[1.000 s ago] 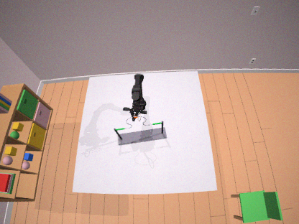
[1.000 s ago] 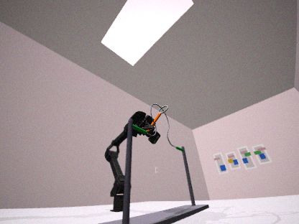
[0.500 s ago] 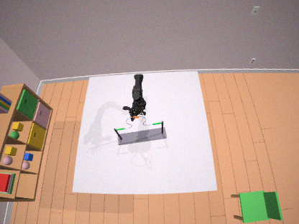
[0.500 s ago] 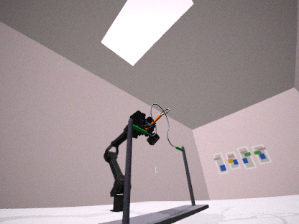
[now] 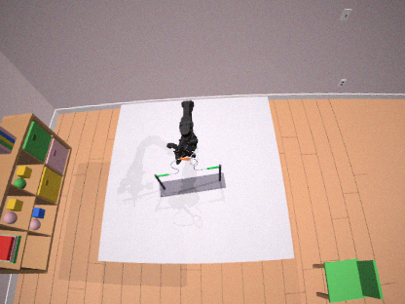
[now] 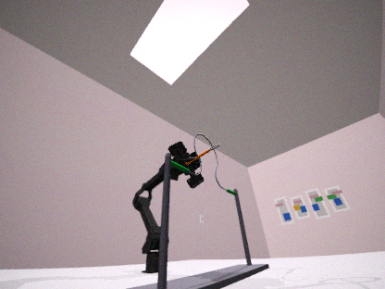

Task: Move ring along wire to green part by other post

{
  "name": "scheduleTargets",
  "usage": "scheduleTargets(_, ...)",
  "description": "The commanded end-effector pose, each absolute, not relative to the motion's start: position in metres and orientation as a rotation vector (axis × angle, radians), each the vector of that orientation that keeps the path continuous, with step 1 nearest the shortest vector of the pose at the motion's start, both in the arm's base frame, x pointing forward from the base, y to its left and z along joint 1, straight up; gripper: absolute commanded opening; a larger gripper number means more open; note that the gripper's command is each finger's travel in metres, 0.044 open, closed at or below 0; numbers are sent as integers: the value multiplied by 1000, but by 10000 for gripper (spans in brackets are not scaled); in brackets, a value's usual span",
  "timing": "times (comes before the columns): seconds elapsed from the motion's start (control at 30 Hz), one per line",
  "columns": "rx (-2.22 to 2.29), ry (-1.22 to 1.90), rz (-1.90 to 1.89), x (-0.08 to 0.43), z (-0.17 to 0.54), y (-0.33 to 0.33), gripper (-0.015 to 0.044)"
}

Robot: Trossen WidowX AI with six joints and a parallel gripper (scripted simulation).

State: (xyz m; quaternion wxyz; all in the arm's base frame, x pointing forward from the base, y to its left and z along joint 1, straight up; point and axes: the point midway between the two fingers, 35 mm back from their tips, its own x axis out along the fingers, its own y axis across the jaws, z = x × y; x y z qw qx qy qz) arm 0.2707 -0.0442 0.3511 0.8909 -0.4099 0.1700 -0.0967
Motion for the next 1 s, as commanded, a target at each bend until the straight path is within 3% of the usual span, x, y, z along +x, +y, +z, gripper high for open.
scheduleTargets(0.0,-906,337,-223,269,355,-47,-150)
scheduleTargets(0.97,-1274,254,-317,270,369,-54,-150)
